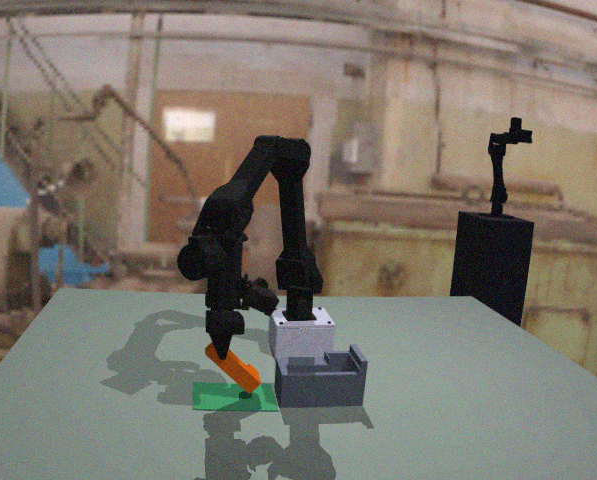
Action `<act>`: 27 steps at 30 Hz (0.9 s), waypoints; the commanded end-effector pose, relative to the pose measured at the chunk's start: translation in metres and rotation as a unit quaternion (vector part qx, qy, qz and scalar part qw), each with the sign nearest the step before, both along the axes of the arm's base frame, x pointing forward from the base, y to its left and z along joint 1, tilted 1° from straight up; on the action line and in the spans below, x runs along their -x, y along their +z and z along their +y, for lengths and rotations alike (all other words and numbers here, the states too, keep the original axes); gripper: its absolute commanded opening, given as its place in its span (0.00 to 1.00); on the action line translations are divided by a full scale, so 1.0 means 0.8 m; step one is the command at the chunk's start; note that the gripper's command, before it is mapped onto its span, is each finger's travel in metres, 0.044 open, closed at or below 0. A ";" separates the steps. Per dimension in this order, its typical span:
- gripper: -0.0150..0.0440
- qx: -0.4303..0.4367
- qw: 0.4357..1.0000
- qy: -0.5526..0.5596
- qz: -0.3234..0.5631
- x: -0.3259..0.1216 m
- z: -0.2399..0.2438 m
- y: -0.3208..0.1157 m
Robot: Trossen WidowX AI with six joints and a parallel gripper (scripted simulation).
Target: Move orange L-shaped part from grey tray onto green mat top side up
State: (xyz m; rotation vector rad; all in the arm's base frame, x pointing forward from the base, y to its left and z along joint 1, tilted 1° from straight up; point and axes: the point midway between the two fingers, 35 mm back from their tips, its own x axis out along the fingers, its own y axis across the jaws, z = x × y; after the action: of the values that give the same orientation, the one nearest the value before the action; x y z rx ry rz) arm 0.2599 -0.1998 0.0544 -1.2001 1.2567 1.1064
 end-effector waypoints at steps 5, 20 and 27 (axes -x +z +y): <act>0.25 -0.003 1.000 0.002 0.001 0.001 0.001 -0.014; 0.34 -0.002 1.000 0.000 0.003 0.001 0.001 -0.014; 0.65 -0.002 1.000 0.000 0.003 0.001 0.001 -0.014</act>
State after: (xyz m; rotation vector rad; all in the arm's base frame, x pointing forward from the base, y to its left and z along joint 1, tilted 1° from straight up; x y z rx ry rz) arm 0.2587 -0.1992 0.0434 -1.1949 1.2582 1.1123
